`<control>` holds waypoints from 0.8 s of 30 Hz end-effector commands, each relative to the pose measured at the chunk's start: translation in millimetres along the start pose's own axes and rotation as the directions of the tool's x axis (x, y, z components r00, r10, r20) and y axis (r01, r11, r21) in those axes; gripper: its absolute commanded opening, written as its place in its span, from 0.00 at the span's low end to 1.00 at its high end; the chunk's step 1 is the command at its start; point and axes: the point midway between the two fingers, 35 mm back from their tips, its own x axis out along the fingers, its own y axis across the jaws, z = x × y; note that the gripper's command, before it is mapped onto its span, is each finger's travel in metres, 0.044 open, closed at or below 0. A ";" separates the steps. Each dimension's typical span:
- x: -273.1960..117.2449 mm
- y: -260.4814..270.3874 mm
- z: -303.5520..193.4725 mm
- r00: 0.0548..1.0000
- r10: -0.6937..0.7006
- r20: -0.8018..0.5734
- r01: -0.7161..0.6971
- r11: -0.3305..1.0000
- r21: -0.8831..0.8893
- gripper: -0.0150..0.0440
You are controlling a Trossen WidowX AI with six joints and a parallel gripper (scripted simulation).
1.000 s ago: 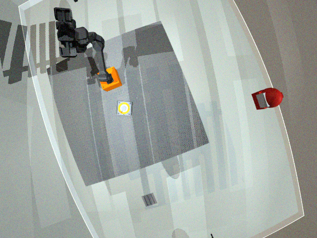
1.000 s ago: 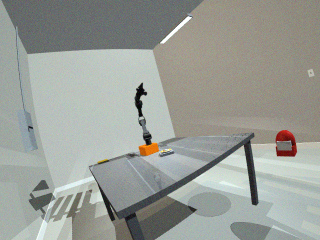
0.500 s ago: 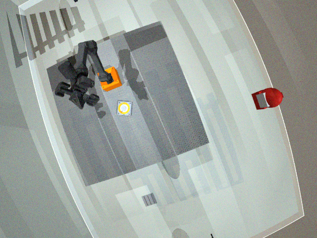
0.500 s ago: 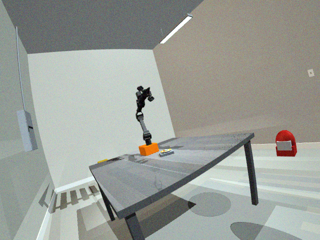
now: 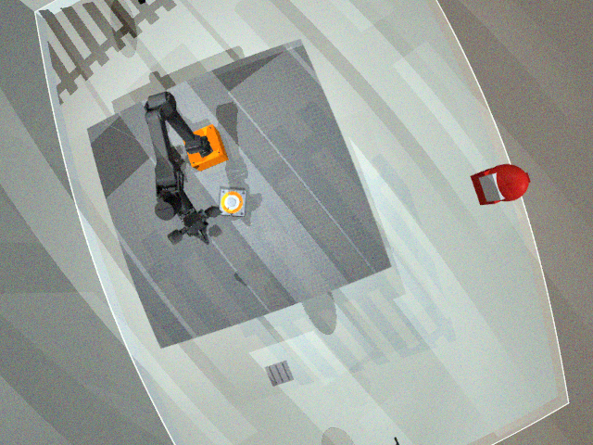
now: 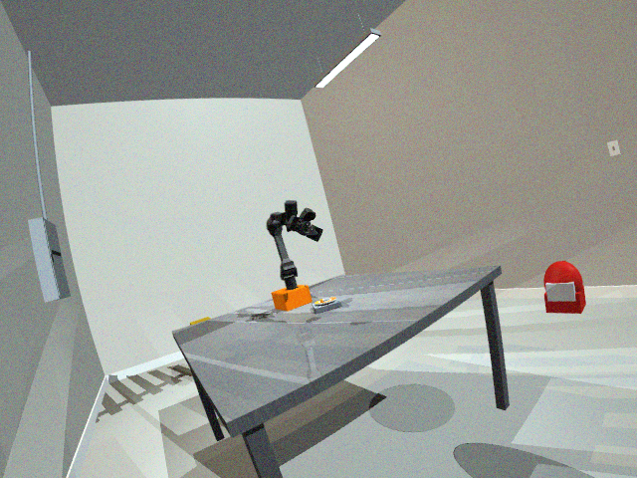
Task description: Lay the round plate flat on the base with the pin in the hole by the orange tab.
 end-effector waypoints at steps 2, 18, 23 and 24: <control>28.6 49.3 -80.1 0.937 0.172 -0.305 -0.100 0.967 0.235 0.25; -1.7 146.3 -220.6 0.438 0.448 -0.780 0.065 0.849 0.524 0.25; 11.3 159.2 -243.6 0.437 0.448 -0.780 0.065 0.849 0.524 0.25; 13.5 161.9 -248.2 0.437 0.448 -0.780 0.065 0.849 0.524 0.25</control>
